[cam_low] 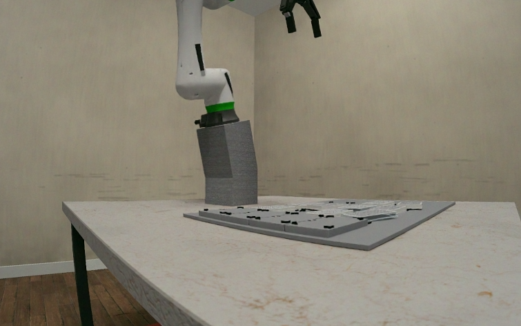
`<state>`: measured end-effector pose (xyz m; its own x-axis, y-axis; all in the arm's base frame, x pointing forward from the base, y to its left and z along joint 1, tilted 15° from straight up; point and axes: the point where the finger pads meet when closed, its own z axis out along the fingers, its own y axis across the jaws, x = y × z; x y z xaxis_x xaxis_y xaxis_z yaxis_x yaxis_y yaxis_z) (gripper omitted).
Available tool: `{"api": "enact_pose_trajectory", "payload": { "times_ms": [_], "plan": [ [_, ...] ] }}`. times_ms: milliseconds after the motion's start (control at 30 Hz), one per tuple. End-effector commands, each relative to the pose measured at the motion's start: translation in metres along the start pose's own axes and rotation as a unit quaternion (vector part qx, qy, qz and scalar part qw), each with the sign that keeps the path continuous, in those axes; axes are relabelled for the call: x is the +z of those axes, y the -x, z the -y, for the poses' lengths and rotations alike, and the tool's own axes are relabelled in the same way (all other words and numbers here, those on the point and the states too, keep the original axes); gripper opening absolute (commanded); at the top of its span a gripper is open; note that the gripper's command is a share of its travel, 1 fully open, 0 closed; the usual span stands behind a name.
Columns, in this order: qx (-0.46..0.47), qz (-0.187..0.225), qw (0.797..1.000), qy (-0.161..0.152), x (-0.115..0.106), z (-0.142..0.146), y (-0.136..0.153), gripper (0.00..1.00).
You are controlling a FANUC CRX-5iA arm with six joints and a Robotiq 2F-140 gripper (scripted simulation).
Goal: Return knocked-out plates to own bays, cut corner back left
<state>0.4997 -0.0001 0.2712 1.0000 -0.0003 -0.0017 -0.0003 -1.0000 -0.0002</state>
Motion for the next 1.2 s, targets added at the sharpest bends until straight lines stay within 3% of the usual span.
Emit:
{"api": "enact_pose_trajectory", "payload": {
  "times_ms": [0,533,567,1167],
  "plan": [
    [0.0,-0.001,1.0,0.0,-0.001,0.0,0.0,1.0],
    [0.0,-0.001,1.0,0.0,-0.001,0.0,0.0,1.0],
    [0.016,-0.002,1.0,0.004,0.003,-0.001,-0.003,0.7],
    [0.169,-0.012,0.985,0.04,0.071,-0.018,-0.038,0.7]
  ]
}}
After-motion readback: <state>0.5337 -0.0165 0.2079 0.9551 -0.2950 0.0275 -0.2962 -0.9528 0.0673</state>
